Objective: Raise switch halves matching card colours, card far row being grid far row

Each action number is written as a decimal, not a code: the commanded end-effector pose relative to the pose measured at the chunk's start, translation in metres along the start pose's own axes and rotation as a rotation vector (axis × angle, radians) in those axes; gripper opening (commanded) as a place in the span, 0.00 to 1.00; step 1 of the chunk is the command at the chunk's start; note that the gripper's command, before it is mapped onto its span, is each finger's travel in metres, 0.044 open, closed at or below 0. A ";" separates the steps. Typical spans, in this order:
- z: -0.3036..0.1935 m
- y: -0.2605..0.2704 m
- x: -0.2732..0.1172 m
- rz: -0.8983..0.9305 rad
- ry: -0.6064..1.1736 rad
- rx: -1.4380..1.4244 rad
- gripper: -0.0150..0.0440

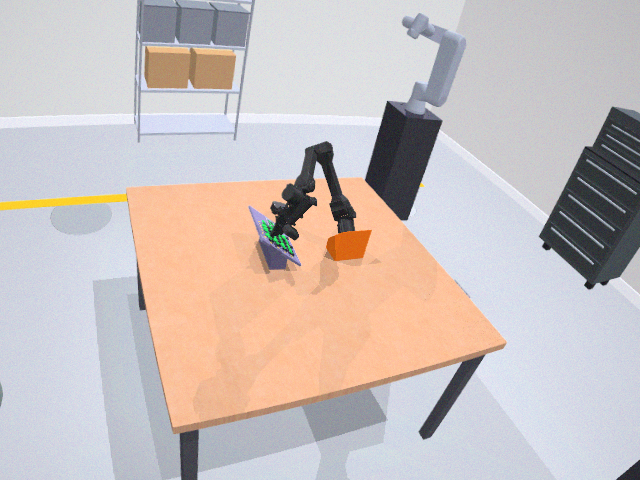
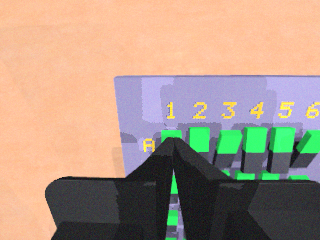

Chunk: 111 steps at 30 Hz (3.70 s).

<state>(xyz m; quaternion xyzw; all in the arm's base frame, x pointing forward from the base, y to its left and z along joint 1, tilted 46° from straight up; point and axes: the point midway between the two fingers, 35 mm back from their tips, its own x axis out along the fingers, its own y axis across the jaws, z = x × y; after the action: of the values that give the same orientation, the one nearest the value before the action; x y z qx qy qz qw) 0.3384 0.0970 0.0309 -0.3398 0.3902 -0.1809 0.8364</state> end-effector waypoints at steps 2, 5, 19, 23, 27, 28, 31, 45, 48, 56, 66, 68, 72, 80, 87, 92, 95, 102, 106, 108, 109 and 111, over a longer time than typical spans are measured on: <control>-0.001 0.001 0.001 0.003 0.002 -0.007 0.25; -0.001 0.001 0.002 0.003 0.002 -0.007 0.25; -0.001 0.001 0.004 0.003 0.002 -0.007 0.25; -0.001 0.001 0.004 0.003 0.002 -0.007 0.25; -0.001 0.001 0.005 0.003 0.002 -0.007 0.25; -0.001 0.001 0.005 0.003 0.002 -0.007 0.25; -0.001 0.001 0.005 0.003 0.002 -0.007 0.25; -0.003 0.001 -0.060 0.005 -0.022 -0.008 0.25; -0.003 0.001 -0.060 0.005 -0.022 -0.008 0.25; -0.003 -0.039 -0.059 0.004 -0.022 -0.010 0.25; -0.001 -0.039 -0.024 0.003 0.003 -0.009 0.25; -0.001 -0.039 -0.024 0.003 0.003 -0.009 0.25; -0.001 -0.039 -0.024 0.003 0.003 -0.009 0.25; -0.001 -0.039 -0.013 0.002 0.003 -0.009 0.25; -0.001 -0.039 -0.003 0.002 0.003 -0.009 0.25; -0.001 -0.039 0.000 0.002 0.003 -0.009 0.25; -0.001 -0.039 0.000 0.002 0.003 -0.009 0.25; -0.001 -0.039 0.000 0.002 0.003 -0.009 0.25; -0.001 -0.039 0.000 0.002 0.003 -0.009 0.25; -0.001 -0.039 0.000 0.002 0.003 -0.009 0.25; -0.001 -0.039 0.000 0.002 0.003 -0.009 0.25; -0.001 -0.039 0.000 0.002 0.003 -0.009 0.25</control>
<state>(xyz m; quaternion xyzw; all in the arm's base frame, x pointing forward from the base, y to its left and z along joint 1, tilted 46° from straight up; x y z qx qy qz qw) 0.3364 0.0691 0.0600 -0.3408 0.3905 -0.1813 0.8358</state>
